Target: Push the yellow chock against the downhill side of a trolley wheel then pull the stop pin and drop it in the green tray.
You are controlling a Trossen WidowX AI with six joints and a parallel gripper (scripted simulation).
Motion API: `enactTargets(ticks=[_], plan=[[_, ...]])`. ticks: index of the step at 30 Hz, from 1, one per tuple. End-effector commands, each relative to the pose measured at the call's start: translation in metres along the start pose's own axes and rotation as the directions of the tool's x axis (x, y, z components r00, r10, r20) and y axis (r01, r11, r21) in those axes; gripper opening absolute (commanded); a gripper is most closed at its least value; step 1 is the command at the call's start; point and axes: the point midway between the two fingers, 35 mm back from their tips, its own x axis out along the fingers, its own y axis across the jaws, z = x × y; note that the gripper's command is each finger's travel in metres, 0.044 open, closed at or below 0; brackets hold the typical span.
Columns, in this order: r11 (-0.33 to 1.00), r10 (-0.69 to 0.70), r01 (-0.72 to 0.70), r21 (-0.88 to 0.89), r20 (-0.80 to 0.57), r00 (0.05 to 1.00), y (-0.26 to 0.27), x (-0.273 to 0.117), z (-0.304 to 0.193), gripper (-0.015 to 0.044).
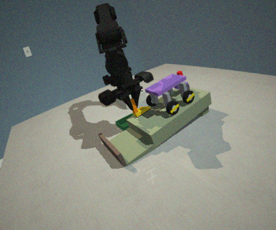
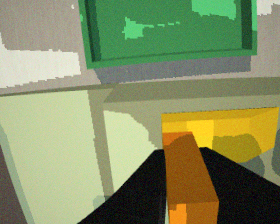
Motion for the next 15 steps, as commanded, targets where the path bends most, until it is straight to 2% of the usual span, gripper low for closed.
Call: enactTargets(ticks=[1,15], plan=[[1.0,-0.005,0.005,0.003,-0.004,1.0,-0.005,-0.001,0.0,0.0],[1.0,0.004,-0.004,0.002,0.0,1.0,-0.01,0.0,0.0,0.0]])
